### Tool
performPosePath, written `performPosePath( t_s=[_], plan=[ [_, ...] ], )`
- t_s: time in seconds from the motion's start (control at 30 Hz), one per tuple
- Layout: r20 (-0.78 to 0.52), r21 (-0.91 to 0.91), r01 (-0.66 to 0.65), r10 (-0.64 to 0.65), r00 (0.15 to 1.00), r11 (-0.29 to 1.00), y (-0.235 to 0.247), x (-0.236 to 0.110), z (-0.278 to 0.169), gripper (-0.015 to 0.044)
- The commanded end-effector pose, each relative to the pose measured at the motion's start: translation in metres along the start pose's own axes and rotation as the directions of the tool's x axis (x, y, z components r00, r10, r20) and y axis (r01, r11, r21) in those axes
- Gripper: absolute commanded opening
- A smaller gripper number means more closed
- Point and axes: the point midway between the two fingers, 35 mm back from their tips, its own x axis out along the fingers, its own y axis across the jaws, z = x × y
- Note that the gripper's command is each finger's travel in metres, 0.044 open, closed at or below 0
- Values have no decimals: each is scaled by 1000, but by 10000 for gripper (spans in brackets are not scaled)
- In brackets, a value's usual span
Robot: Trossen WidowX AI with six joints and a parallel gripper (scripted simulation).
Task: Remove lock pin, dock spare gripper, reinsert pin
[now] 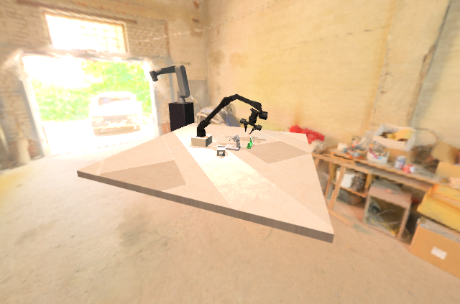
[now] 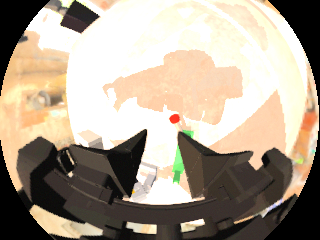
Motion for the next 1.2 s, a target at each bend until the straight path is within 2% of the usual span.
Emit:
performPosePath(
  t_s=[0.0,0.1,0.13,0.27,0.33,0.47,0.57,0.97,1.07,1.17],
  plan=[
    [1,-1,3,-3,1000,1000,3,-10,1,200],
    [-3,2,-7,7,1000,1000,6,-14,1,200],
    [-5,3,-12,12,1000,1000,4,-5,0,226],
    [-5,3,-12,12,1000,1000,4,-5,0,331],
    [19,-47,-1,2,1000,999,1,-12,-4,279],
    [145,-325,114,-70,987,939,-14,-51,-29,180],
    [213,-474,212,-123,969,855,-20,-76,-45,180],
    [218,-483,220,-127,968,847,-20,-78,-47,180],
    [218,-484,219,-126,968,847,-25,-66,-48,180],
    [218,-484,219,-125,968,848,-33,-40,-52,180]
  ],
)
